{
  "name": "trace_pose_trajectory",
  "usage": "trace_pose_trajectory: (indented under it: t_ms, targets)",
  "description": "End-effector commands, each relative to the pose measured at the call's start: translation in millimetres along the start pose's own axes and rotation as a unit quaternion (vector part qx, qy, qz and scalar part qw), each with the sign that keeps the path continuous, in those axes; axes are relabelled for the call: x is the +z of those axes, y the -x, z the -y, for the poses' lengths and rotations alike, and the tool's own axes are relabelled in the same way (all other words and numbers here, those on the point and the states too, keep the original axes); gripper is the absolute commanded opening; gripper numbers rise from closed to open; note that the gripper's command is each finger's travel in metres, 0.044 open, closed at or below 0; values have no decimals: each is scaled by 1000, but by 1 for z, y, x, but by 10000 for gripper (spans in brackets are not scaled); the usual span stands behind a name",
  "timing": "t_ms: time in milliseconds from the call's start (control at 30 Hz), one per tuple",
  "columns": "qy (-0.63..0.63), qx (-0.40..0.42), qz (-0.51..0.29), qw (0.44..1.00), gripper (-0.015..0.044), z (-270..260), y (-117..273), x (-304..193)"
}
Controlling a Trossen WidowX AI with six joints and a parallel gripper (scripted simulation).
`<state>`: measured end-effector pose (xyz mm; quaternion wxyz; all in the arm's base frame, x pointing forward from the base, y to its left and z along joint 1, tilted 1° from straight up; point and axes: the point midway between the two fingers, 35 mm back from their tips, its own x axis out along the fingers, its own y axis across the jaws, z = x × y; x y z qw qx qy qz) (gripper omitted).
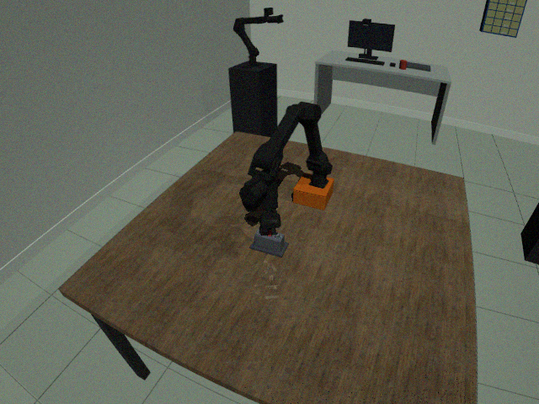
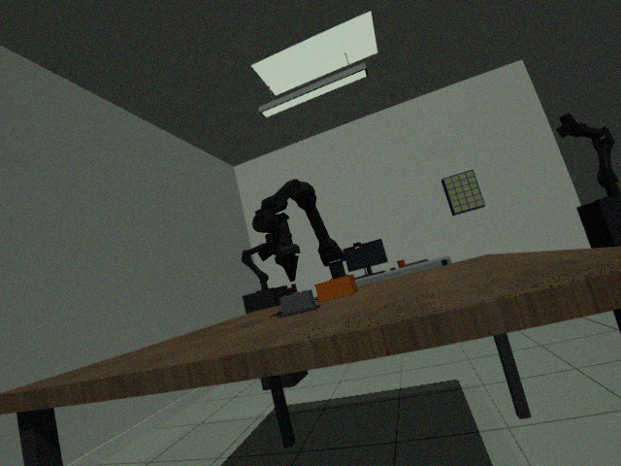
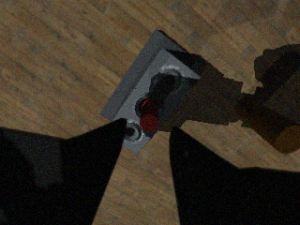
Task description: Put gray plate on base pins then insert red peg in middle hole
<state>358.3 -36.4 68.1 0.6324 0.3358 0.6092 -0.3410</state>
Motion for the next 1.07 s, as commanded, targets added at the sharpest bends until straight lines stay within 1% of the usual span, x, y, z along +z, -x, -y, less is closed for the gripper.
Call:
trace_pose_trajectory:
  t_ms: [0,1033]
  targets:
    - [0,-1,0,1000,150,0,2,0]
    - [0,-2,0,1000,150,-1,26,-3]
